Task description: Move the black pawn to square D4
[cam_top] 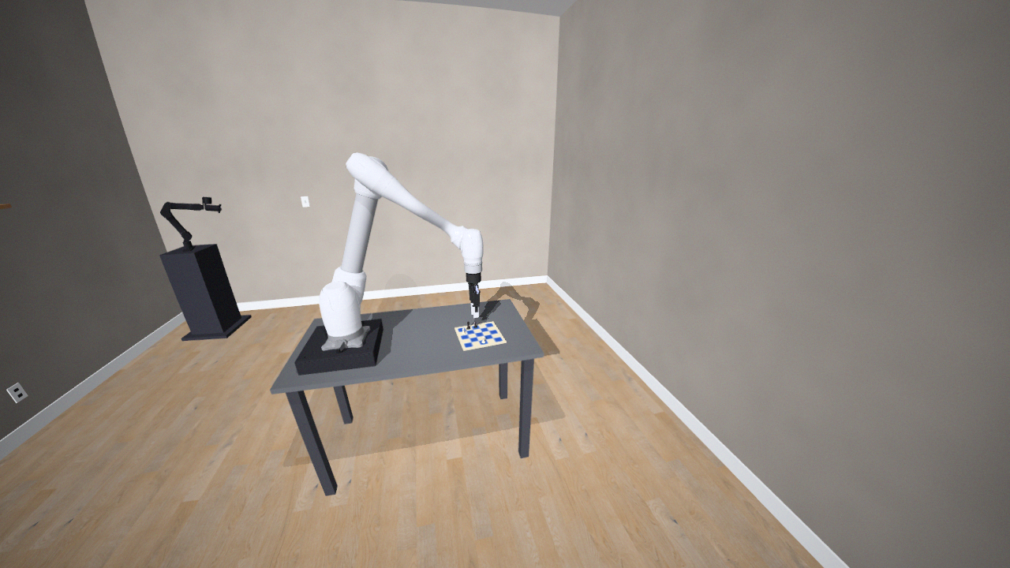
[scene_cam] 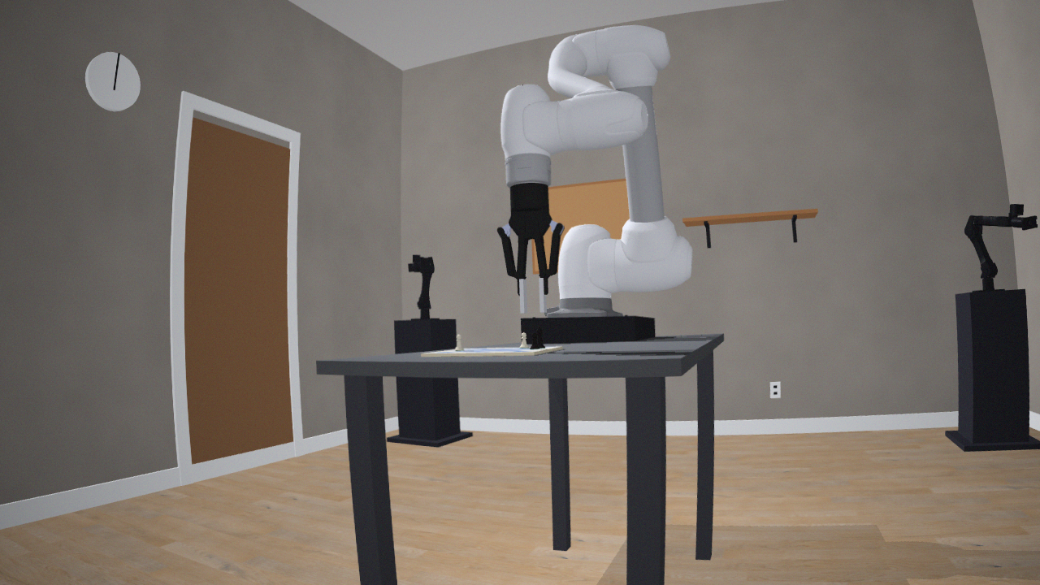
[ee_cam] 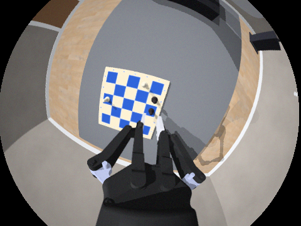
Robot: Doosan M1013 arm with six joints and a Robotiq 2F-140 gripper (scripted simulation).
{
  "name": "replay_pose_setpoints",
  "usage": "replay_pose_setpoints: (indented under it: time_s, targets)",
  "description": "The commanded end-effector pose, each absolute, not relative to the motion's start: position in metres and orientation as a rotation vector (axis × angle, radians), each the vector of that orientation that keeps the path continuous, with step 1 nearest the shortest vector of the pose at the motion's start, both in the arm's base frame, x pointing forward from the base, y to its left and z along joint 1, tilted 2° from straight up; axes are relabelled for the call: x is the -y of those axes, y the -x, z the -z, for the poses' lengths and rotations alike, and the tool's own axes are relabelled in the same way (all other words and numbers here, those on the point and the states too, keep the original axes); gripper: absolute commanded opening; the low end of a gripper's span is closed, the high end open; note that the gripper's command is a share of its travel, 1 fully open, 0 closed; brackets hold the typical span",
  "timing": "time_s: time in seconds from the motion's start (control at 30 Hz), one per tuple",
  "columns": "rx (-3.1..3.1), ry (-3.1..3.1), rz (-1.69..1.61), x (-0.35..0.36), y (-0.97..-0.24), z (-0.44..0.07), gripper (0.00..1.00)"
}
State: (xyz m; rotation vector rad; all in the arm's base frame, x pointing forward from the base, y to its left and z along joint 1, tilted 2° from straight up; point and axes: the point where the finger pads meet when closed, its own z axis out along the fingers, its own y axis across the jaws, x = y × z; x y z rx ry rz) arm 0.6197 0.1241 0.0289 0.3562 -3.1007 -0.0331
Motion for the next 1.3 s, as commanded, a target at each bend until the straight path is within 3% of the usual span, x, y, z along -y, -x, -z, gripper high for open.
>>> replay_pose_setpoints:
  time_s: [0.0, 1.27]
  targets:
    - [3.101, -0.356, 0.033, -0.124, -0.62, -0.024, 0.2]
    - [3.101, -0.356, 0.033, -0.124, -0.619, 0.001, 0.2]
